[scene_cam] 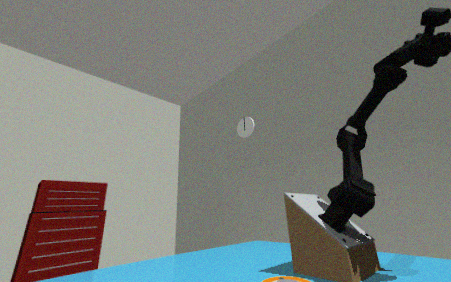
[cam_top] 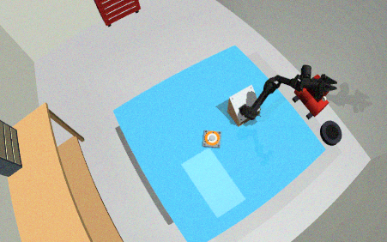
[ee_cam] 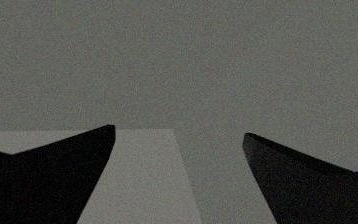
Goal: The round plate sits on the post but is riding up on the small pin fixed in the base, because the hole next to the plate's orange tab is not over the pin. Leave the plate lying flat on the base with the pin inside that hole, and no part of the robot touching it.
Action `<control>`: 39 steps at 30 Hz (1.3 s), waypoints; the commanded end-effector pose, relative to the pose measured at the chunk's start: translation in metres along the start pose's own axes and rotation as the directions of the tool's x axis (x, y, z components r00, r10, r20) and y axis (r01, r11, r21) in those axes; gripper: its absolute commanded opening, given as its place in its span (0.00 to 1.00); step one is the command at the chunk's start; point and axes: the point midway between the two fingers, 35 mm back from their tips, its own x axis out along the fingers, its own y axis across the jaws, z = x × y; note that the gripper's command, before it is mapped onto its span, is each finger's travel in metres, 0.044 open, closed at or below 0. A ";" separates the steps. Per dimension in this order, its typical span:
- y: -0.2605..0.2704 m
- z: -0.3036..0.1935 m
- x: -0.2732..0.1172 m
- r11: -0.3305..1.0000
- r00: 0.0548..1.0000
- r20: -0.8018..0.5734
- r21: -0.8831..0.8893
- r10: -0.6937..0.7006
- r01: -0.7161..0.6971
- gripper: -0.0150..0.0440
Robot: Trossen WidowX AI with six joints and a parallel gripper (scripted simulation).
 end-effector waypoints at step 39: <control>0.350 0.359 -0.221 0.042 0.257 0.691 0.312 0.675 -0.949 0.25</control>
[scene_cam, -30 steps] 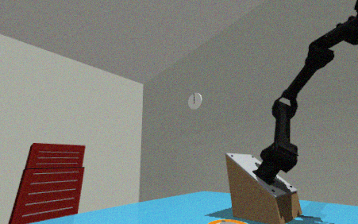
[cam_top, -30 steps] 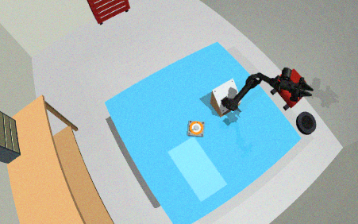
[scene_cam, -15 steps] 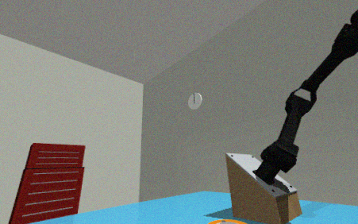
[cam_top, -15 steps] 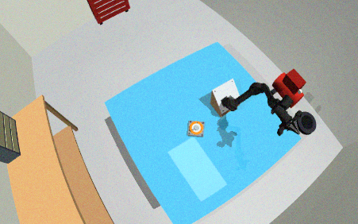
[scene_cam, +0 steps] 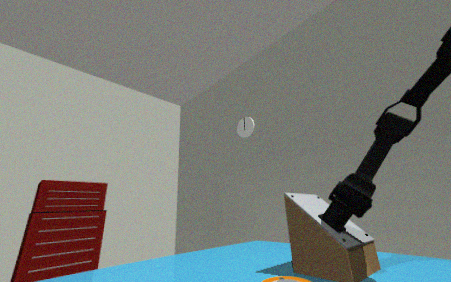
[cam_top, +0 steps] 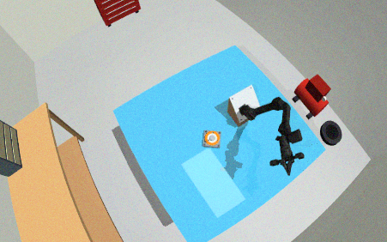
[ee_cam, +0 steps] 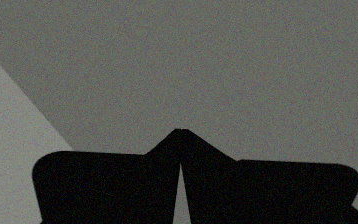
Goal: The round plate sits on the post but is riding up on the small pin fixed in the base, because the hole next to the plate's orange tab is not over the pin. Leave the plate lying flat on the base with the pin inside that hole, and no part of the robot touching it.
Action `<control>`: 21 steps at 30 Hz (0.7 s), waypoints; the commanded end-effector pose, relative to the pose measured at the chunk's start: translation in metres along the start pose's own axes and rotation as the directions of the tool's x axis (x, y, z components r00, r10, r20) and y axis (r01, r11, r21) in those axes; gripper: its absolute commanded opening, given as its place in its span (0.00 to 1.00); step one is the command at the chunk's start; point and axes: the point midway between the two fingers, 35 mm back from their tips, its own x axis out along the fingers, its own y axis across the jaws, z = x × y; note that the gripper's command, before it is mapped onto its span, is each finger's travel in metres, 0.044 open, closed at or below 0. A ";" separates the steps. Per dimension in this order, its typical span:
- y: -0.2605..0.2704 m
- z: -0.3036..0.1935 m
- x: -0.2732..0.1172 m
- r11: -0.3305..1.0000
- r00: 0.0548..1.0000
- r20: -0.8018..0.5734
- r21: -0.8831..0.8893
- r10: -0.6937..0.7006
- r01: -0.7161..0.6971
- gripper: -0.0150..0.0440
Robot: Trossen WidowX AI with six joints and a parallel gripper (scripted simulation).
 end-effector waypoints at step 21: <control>0.367 -0.009 -0.046 0.222 0.619 0.194 0.818 0.761 -0.530 0.25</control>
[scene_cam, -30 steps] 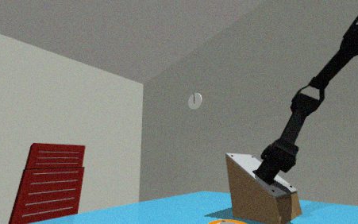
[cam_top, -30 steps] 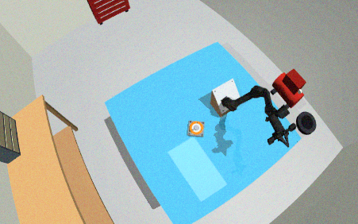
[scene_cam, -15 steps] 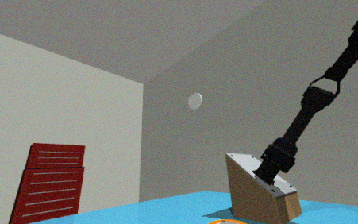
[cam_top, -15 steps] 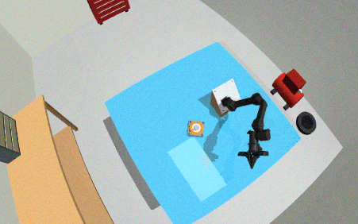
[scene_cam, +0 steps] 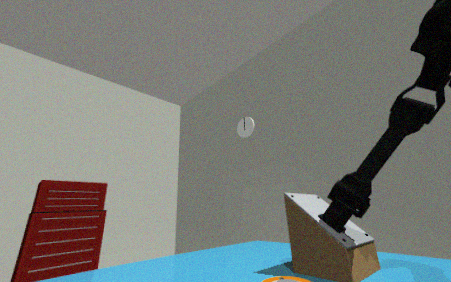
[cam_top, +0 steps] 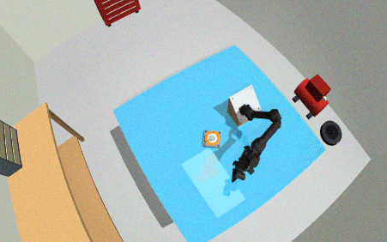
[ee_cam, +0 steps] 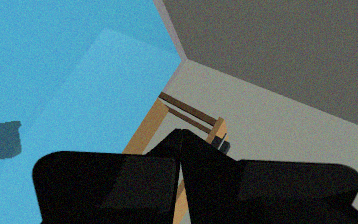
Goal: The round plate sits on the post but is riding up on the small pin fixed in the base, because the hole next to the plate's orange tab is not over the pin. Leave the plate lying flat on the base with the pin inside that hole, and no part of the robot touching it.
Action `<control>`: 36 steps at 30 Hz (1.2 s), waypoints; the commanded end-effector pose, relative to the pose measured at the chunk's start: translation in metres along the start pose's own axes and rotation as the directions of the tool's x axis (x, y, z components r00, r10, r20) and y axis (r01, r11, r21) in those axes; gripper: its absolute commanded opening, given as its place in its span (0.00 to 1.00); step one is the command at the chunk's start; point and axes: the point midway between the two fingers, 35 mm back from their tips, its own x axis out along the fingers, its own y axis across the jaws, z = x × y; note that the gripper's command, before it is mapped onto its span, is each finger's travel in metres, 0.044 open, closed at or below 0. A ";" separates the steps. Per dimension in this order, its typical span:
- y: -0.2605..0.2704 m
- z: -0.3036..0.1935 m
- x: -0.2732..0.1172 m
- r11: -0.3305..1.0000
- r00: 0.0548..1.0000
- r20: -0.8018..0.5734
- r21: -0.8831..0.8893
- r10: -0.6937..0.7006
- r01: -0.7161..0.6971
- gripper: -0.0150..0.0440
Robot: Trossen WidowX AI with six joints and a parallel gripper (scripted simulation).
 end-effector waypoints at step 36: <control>0.350 -0.209 -0.045 -0.470 0.562 0.202 0.794 0.802 0.385 0.25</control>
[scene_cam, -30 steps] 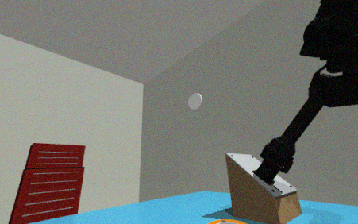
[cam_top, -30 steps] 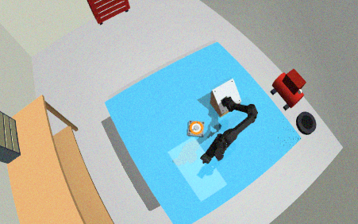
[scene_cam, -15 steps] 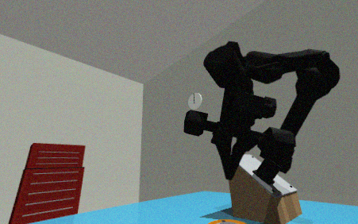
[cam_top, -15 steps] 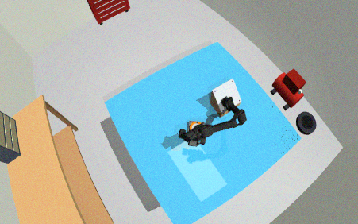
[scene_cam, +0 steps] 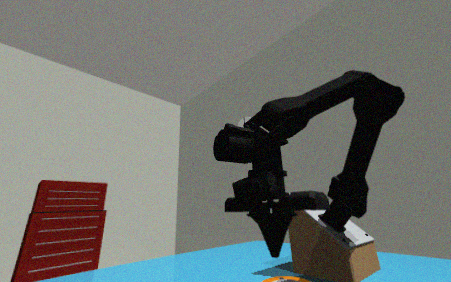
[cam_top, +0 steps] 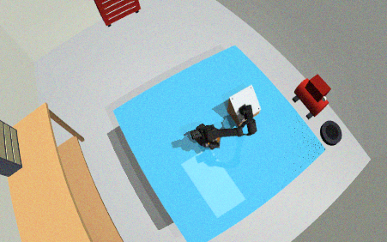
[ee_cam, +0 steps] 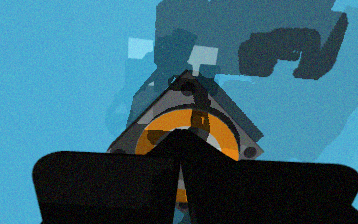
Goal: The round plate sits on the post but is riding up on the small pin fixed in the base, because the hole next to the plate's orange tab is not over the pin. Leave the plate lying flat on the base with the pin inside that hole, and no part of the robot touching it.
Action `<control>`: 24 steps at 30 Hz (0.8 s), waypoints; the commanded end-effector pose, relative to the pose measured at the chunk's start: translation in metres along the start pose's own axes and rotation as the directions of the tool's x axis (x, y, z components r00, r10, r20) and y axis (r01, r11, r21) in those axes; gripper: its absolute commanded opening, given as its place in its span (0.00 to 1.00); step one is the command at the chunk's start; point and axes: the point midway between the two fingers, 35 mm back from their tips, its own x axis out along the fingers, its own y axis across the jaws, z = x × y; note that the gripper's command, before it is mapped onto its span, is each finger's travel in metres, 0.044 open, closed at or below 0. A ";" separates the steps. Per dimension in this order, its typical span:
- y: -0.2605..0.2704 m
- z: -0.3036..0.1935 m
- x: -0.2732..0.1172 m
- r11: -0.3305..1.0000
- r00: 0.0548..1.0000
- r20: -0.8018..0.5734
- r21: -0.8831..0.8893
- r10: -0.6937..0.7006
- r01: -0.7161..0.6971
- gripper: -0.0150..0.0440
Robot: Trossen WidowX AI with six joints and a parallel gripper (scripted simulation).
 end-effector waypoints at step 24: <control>-0.011 -0.005 0.050 1.000 1.000 -0.012 0.027 0.009 -0.008 0.25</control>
